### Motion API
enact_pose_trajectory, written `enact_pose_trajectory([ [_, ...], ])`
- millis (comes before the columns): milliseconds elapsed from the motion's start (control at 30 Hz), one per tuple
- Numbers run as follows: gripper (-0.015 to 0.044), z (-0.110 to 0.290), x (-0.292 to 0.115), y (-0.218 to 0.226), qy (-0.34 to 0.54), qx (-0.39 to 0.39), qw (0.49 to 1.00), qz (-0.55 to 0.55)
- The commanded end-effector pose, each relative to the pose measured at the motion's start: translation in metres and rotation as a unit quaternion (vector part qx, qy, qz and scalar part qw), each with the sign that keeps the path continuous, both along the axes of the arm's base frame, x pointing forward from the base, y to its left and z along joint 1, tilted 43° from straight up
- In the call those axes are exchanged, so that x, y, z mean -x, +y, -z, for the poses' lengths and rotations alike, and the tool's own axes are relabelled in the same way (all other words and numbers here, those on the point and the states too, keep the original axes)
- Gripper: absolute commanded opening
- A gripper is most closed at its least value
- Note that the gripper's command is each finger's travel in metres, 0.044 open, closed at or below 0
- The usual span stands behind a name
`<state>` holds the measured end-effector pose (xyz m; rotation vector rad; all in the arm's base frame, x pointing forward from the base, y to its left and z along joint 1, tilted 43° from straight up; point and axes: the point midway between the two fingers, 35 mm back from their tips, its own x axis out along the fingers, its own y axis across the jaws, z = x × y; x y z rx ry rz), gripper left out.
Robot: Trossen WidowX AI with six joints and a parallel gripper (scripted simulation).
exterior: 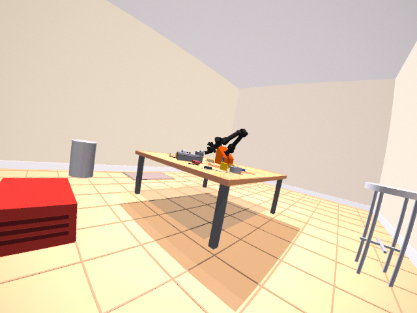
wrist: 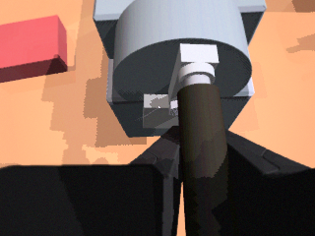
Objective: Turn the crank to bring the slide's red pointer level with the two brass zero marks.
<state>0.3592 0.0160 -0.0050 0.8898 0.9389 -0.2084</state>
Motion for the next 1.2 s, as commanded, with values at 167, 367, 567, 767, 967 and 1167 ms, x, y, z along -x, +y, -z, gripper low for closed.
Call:
enact_pose_trajectory([
  [167,0.0,-0.0065,-0.0047,0.0054,-0.011,-0.004,1.0,-0.007],
  [367,0.0,-0.0068,-0.005,0.0059,-0.011,-0.004,1.0,-0.007],
  [567,0.0,-0.007,-0.0053,0.0064,-0.011,-0.004,1.0,-0.007],
  [767,0.0,-0.0071,-0.0056,0.0069,-0.011,-0.004,1.0,-0.007],
  [967,0.0,-0.0073,-0.0059,0.0074,-0.011,-0.004,1.0,-0.007],
  [1167,0.0,-0.0075,-0.0062,0.008,-0.011,-0.005,1.0,-0.007],
])
